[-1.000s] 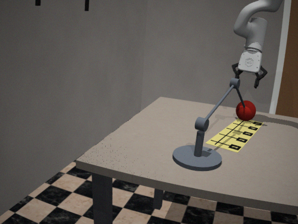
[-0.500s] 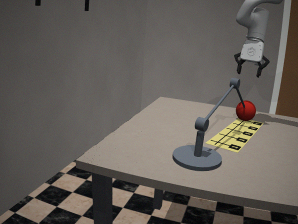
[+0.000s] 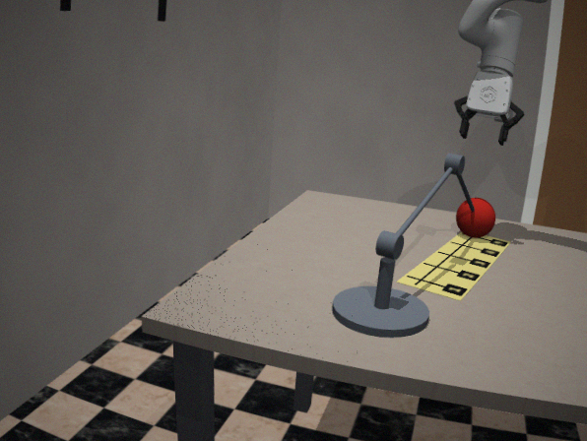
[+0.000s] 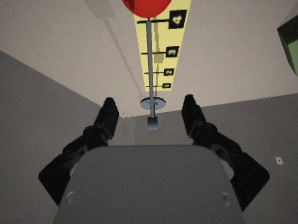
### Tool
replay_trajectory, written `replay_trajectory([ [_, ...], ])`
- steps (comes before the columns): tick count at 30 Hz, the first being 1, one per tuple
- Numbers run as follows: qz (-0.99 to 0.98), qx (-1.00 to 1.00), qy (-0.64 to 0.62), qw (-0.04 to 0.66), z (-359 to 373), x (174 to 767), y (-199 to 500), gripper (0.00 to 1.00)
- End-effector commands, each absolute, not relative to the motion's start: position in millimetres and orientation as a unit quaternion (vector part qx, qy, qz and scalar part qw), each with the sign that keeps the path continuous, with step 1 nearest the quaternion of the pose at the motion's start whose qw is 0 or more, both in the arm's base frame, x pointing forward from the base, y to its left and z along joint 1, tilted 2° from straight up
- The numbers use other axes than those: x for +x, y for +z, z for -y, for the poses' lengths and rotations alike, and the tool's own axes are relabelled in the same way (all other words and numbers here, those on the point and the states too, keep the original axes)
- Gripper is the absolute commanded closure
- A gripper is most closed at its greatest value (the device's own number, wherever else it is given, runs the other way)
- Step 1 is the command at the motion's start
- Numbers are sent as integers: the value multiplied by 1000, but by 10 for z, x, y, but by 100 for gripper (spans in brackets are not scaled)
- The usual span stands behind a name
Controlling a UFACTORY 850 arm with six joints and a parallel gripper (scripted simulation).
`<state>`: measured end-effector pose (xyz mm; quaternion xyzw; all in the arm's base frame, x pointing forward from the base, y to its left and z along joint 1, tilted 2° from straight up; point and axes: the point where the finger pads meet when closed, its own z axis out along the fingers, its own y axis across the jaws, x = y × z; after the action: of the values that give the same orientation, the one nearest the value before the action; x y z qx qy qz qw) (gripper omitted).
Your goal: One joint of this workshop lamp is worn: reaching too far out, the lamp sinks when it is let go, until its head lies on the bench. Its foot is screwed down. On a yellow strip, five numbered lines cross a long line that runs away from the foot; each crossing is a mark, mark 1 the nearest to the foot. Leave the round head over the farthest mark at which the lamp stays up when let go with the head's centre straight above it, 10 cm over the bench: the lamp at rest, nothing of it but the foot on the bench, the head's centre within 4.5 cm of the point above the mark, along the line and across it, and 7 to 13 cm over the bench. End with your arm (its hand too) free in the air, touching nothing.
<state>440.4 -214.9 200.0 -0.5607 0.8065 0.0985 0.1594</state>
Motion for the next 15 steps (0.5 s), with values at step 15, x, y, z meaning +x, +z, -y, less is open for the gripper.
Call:
replay_trajectory([
  [15, -806, -561, 97, 160, 2143, 4416, 1976, 0],
])
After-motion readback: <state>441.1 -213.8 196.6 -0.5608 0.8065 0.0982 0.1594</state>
